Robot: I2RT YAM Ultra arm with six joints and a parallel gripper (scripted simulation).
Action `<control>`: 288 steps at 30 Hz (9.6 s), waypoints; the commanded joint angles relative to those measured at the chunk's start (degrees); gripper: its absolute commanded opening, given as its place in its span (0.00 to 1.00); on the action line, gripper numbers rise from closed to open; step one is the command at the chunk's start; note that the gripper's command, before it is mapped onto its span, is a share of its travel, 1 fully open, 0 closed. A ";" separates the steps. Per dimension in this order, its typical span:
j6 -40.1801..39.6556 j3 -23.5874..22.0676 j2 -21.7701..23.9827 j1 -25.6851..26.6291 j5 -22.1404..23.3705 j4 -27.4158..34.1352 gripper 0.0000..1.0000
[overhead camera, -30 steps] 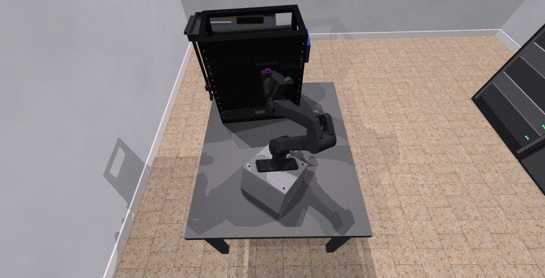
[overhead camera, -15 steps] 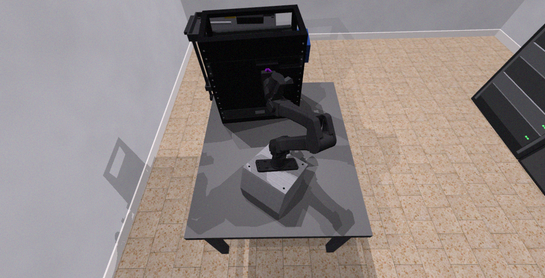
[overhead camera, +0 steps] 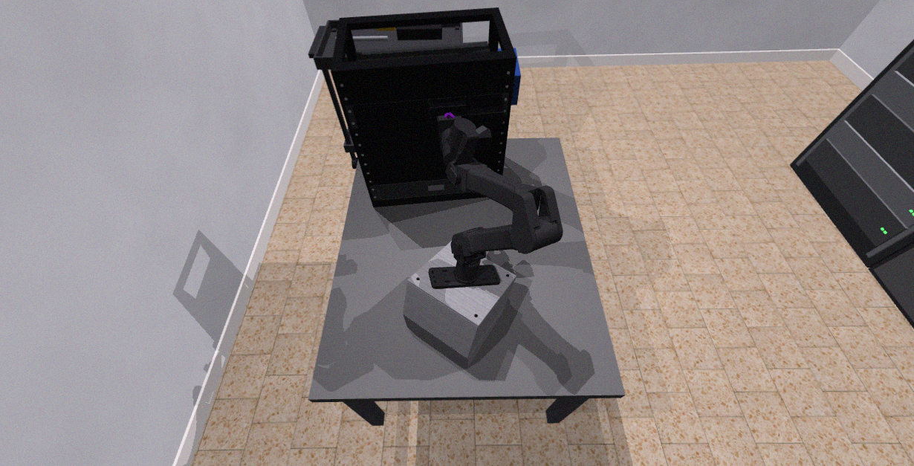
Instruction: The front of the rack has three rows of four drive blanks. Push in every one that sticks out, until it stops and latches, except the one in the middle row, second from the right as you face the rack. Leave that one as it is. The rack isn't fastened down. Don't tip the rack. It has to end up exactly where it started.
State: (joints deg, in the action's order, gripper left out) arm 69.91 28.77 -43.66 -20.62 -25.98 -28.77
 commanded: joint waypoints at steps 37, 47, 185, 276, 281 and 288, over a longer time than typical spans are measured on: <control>0.12 5.96 -3.31 1.14 2.55 -0.88 0.00; 0.12 5.96 -3.31 1.14 2.55 -0.88 0.00; -0.65 14.92 -5.05 -0.44 1.43 6.36 0.00; -0.13 18.24 -6.21 0.69 1.93 8.67 0.00; -0.10 18.34 -6.30 0.74 1.98 8.73 0.00; -0.07 18.40 -6.35 0.68 2.01 8.76 0.00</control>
State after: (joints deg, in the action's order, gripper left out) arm 70.04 42.61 -49.65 -20.05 -27.46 -11.11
